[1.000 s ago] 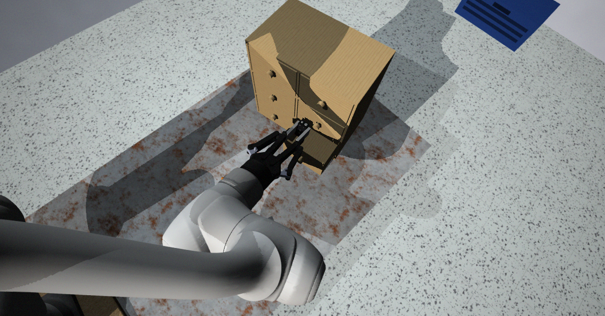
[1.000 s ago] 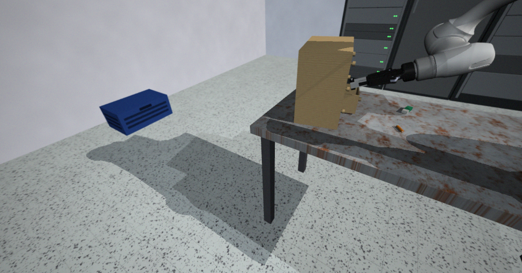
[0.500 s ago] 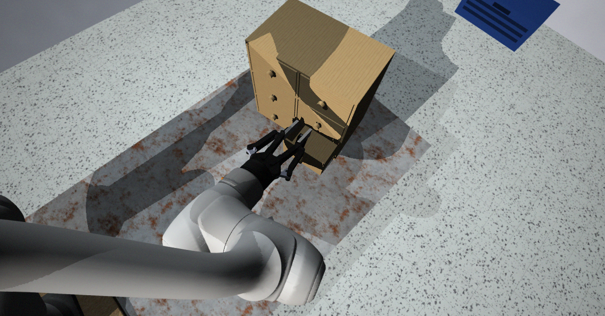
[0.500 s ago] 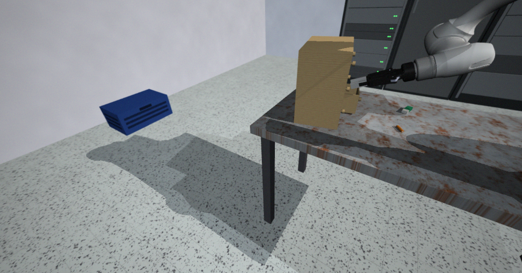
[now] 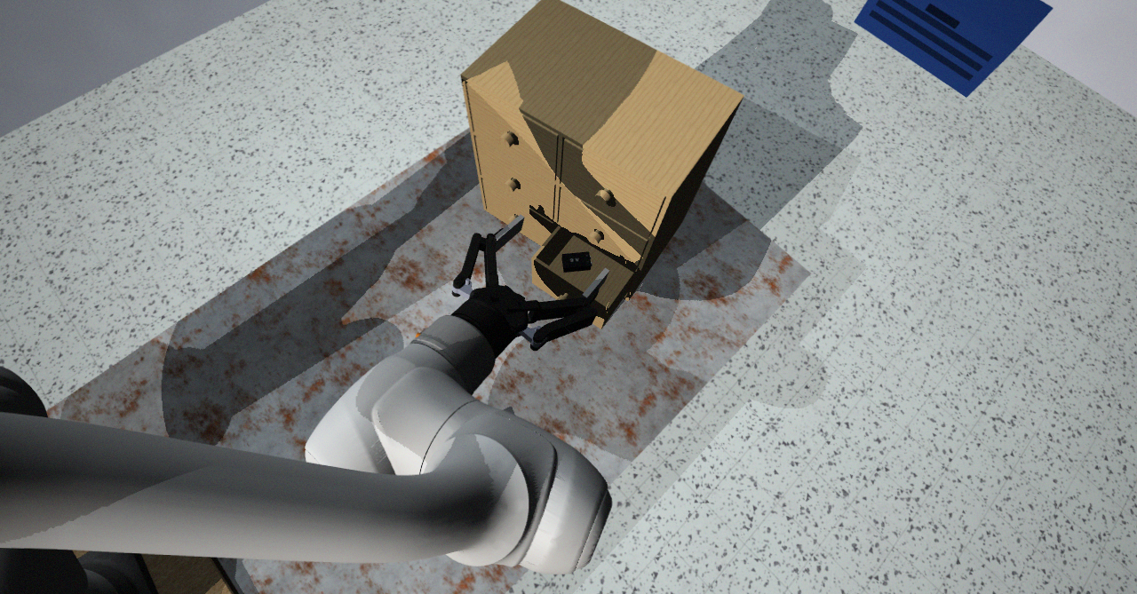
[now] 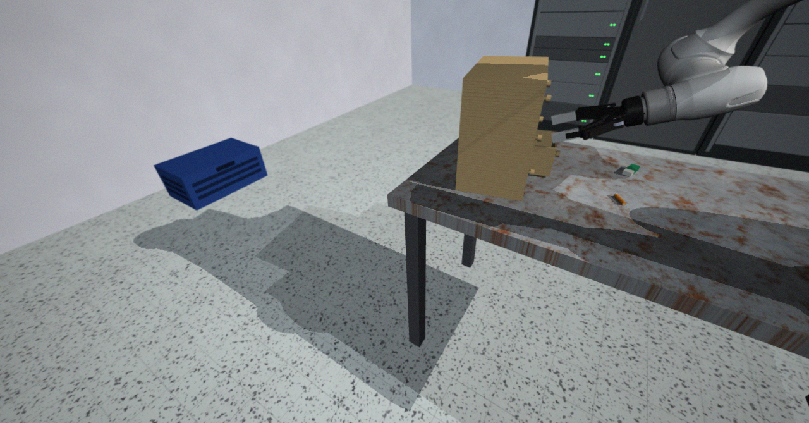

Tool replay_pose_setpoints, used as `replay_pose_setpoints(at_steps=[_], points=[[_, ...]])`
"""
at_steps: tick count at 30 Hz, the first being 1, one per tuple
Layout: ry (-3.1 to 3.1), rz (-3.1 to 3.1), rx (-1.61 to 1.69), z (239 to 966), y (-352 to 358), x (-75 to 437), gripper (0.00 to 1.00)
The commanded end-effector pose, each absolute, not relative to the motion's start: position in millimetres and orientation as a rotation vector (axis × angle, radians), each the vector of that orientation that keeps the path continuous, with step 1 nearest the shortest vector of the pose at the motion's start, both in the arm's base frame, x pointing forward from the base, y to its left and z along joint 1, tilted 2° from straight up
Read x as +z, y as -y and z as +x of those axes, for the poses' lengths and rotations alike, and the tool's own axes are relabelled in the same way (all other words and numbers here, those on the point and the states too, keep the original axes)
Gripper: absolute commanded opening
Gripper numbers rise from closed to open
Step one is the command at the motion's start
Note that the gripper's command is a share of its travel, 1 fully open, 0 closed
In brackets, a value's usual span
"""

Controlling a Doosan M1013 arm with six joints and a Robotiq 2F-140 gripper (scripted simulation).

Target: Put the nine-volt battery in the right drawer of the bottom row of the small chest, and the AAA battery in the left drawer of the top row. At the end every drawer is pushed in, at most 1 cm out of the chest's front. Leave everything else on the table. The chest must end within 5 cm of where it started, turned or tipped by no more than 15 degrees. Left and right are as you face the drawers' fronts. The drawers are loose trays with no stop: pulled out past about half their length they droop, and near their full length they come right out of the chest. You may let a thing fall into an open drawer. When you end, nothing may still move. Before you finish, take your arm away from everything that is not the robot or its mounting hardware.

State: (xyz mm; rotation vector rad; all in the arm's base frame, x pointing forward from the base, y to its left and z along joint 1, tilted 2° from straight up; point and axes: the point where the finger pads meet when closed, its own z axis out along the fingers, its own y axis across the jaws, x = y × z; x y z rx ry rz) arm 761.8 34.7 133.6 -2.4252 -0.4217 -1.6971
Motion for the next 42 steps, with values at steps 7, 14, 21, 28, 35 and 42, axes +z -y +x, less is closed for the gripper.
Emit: replay_pose_setpoints(at_steps=[7,14,21,28,35,42], points=[[0.422,-2.425,-1.697,755.7,-32.7,134.2,1.0],[0.422,-2.425,-1.697,739.5,-27.4,135.3,1.0],[0.422,-2.425,-1.697,702.4,-15.2,137.7,1.0],[0.422,-2.425,-1.697,672.4,-5.4,139.7,1.0],[0.422,-2.425,-1.697,635.4,6.8,142.2,1.0],[0.422,-2.425,-1.697,609.9,15.1,143.9,1.0]])
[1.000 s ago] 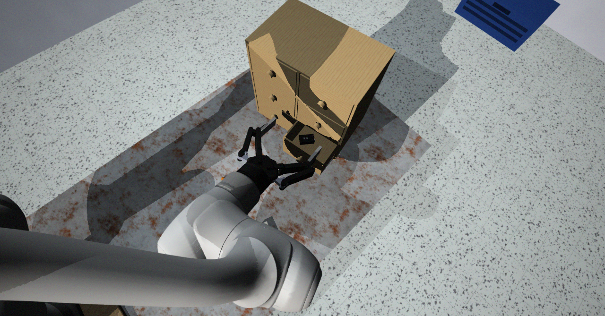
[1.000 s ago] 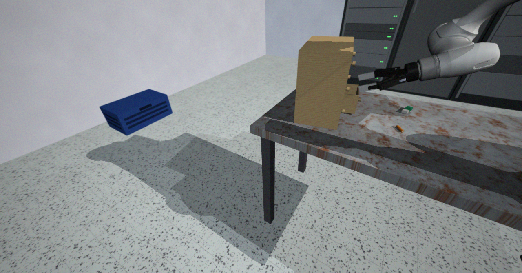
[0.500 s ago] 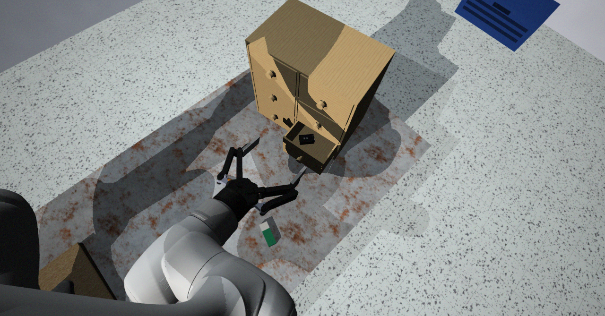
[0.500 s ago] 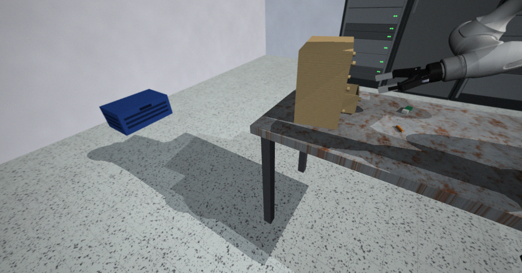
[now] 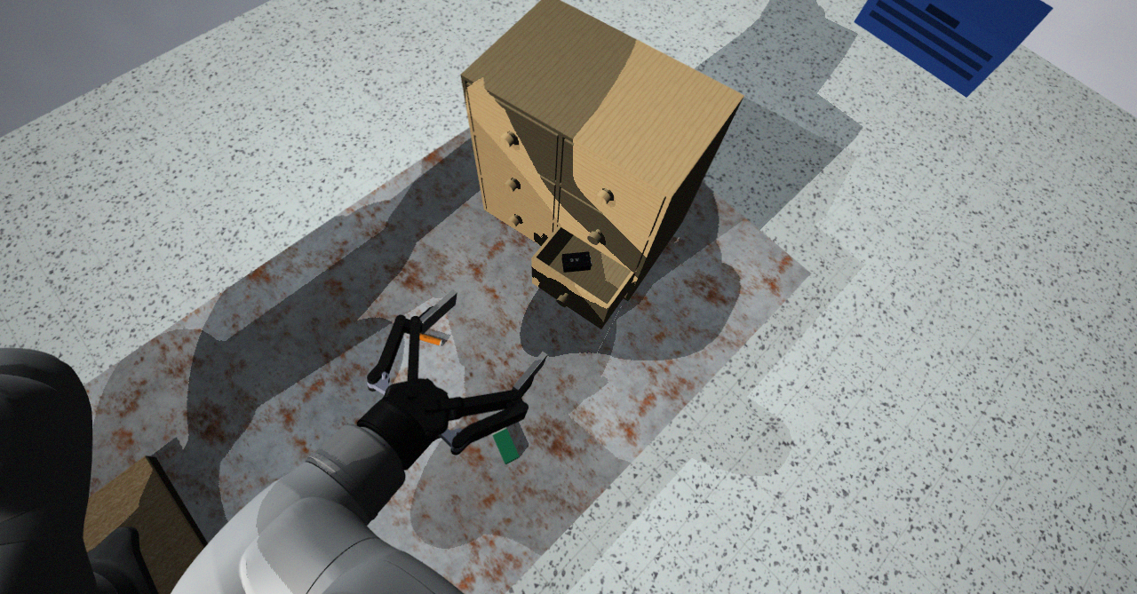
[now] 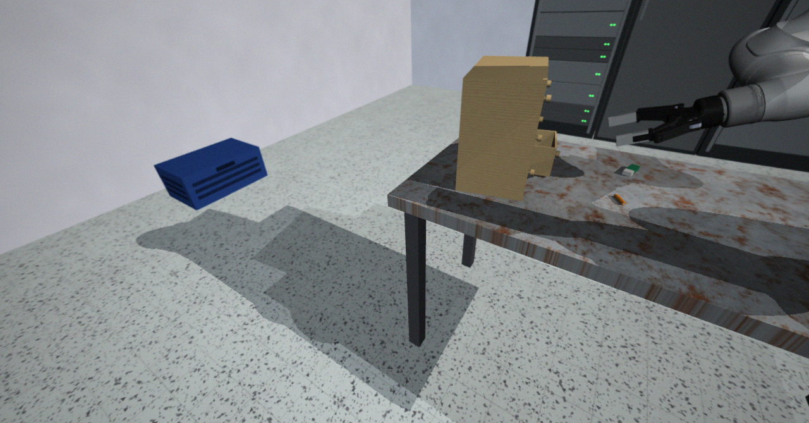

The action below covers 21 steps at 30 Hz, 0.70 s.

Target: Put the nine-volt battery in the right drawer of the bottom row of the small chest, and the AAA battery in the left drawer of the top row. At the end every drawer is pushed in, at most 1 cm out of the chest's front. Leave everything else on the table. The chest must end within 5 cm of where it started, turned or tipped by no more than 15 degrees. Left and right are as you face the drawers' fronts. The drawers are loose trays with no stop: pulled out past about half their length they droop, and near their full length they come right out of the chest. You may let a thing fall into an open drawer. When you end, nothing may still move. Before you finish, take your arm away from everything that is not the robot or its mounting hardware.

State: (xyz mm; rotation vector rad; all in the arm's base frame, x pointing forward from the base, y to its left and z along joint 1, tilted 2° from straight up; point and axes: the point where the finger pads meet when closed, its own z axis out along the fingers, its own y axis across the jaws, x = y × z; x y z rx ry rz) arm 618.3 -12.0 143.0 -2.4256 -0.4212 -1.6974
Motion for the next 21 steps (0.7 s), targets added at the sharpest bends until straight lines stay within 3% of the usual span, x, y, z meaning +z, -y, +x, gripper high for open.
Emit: replay_pose_setpoints(at_steps=[1,21], points=[[0.422,-2.425,-1.697,607.4,15.9,144.1,1.0],[0.422,-2.425,-1.697,595.6,19.8,144.9,1.0]])
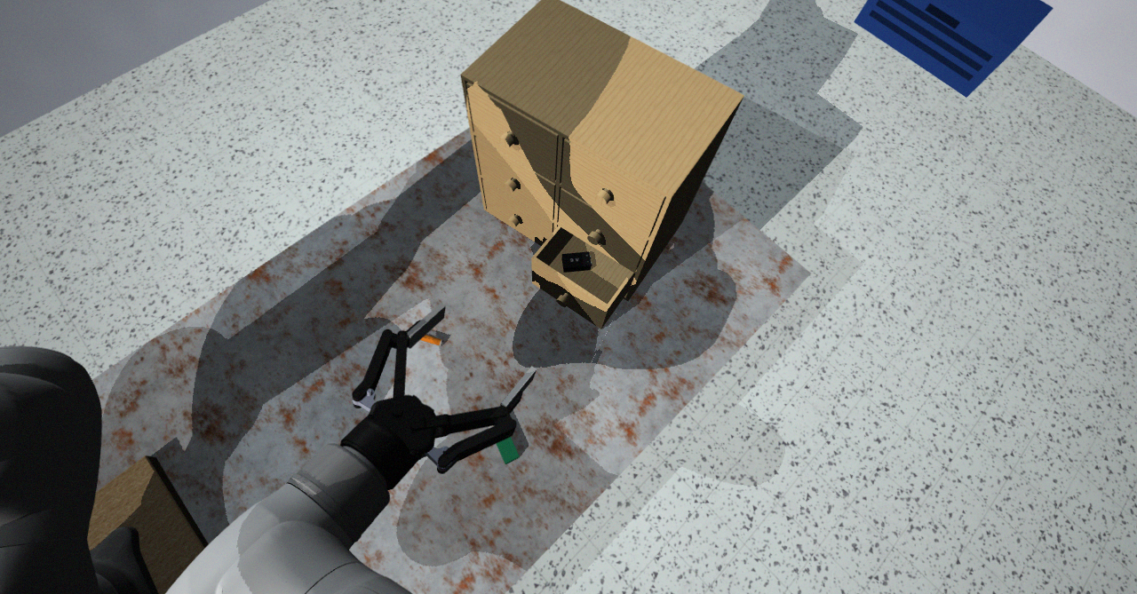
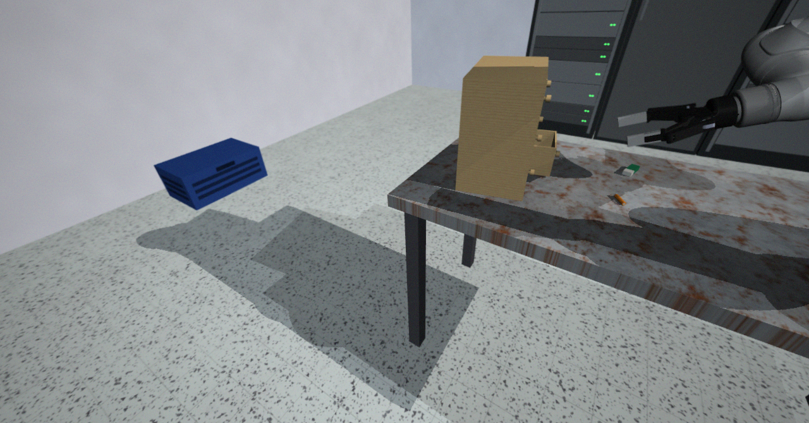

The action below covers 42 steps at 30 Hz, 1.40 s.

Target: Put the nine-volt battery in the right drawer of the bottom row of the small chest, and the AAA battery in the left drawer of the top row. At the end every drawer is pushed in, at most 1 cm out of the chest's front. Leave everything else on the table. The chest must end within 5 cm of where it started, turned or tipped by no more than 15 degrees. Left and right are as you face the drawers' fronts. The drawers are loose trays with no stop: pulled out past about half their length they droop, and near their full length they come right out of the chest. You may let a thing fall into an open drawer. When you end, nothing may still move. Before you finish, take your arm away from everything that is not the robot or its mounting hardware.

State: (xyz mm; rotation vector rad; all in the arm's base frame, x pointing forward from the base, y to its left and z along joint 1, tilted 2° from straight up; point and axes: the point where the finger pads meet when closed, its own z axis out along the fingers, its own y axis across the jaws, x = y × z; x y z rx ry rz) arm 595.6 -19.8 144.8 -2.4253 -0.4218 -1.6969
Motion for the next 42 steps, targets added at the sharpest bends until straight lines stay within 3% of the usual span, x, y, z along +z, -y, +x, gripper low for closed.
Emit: replay_pose_setpoints(at_steps=[1,16,42], points=[[0.422,-2.426,-1.696,595.6,19.8,144.9,1.0],[0.432,-2.491,-1.613,595.6,19.3,147.0,1.0],[0.469,-2.775,-1.175,595.4,18.8,158.4,1.0]])
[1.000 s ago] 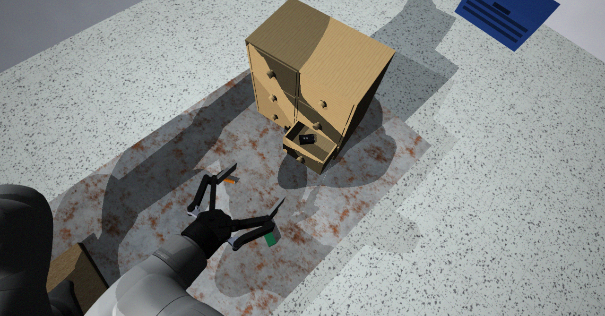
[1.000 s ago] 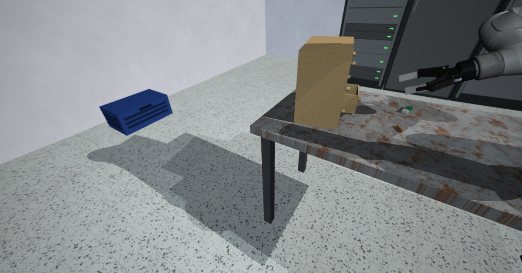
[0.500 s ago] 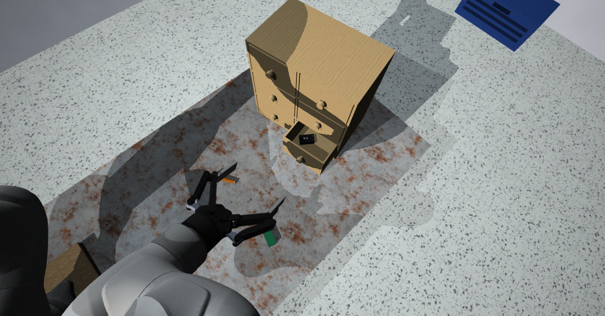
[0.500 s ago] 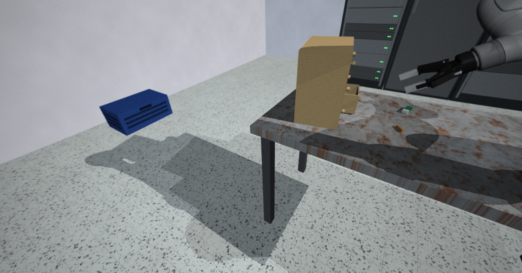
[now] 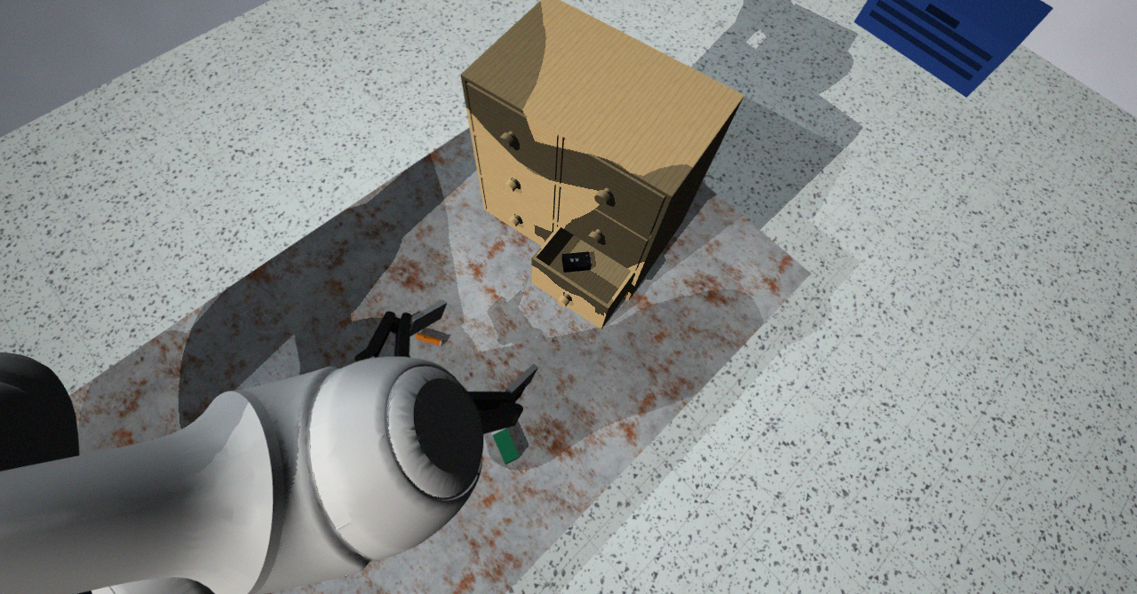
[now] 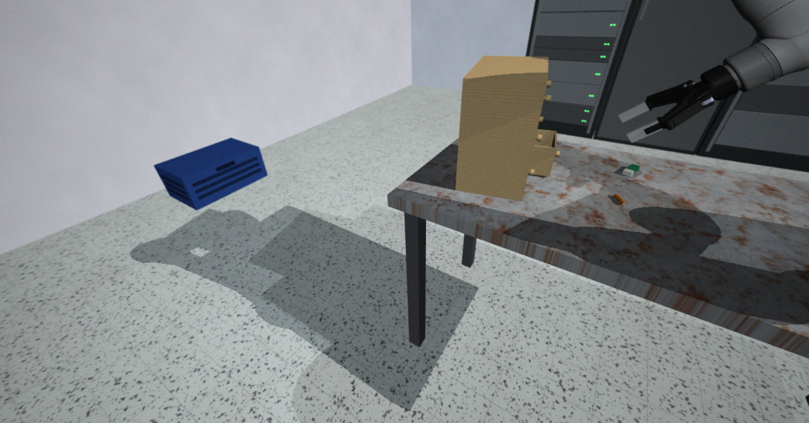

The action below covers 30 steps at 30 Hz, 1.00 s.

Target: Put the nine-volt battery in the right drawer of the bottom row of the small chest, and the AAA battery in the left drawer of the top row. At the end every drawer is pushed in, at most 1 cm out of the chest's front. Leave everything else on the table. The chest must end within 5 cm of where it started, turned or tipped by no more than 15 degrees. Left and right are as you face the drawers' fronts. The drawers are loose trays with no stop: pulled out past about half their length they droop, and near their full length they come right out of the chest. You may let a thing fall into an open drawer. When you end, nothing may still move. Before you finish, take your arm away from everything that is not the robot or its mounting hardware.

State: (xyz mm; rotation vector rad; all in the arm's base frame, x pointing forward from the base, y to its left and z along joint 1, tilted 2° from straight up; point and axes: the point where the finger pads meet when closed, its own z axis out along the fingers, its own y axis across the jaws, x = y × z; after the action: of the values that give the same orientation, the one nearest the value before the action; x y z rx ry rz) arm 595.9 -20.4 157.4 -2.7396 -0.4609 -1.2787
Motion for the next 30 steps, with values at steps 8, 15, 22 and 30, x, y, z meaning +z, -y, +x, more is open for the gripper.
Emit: replay_pose_setpoints(at_steps=[8,15,22,30], points=[[0.476,-2.831,-1.068,595.5,18.8,161.1,1.0],[0.484,-2.896,-0.926,595.5,18.6,164.5,1.0],[0.492,-2.972,-0.738,595.5,18.9,168.9,1.0],[0.499,-3.045,-0.5,595.5,18.6,174.1,1.0]])
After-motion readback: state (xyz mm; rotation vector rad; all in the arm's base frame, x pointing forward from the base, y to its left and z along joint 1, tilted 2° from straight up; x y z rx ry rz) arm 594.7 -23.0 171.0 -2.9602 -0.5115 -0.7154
